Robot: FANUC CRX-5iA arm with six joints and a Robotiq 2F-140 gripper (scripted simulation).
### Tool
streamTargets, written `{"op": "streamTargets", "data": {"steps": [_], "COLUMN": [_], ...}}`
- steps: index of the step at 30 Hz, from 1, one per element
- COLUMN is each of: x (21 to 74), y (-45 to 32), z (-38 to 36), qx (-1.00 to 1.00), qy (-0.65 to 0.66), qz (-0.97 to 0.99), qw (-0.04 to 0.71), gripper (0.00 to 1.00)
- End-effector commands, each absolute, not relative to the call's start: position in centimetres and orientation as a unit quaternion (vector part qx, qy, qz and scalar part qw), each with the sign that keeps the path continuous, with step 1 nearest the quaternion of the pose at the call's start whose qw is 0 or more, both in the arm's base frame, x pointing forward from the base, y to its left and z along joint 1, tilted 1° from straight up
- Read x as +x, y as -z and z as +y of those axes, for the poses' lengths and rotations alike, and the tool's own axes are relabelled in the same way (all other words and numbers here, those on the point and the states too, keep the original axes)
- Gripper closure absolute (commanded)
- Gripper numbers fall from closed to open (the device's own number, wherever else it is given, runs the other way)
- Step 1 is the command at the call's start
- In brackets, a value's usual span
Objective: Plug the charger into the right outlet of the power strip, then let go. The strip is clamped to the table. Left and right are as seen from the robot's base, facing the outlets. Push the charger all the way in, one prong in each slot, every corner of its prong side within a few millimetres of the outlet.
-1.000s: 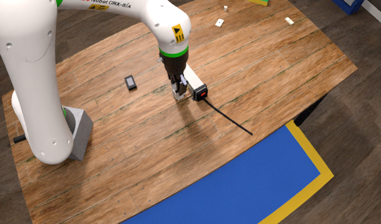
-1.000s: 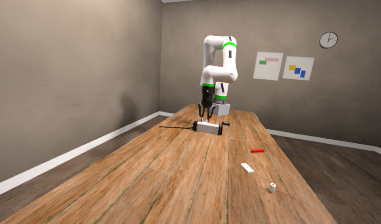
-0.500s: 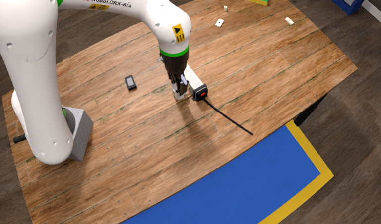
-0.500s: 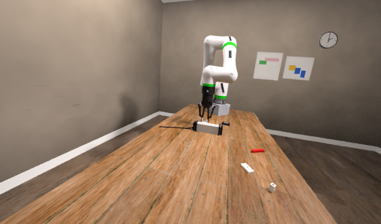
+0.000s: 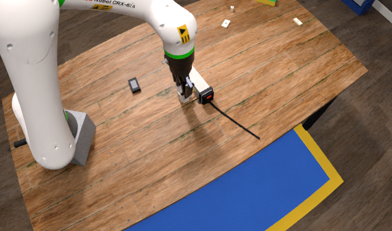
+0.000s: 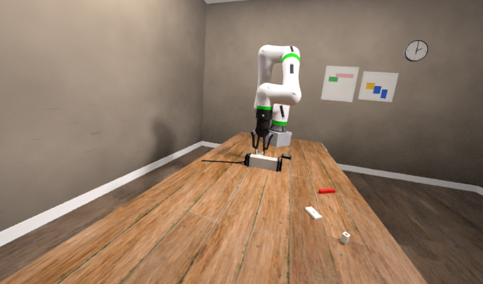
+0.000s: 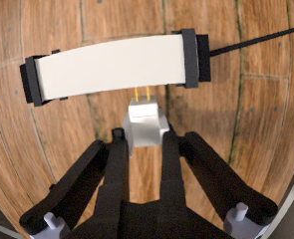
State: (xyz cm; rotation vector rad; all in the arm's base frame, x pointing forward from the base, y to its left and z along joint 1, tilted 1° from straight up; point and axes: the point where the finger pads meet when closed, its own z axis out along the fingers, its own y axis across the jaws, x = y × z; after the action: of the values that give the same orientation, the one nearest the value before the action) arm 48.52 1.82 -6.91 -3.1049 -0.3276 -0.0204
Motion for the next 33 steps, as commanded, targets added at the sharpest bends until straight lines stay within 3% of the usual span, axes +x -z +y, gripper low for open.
{"op": "streamTargets", "data": {"steps": [1, 33], "x": [48.60, 49.05], "y": [6.84, 6.83], "z": [1.83, 1.92], "qx": [-0.994, -0.994], "qy": [0.007, 0.007], "qz": [-0.105, -0.105], "qw": [0.010, 0.010], "gripper": [0.90, 0.90]}}
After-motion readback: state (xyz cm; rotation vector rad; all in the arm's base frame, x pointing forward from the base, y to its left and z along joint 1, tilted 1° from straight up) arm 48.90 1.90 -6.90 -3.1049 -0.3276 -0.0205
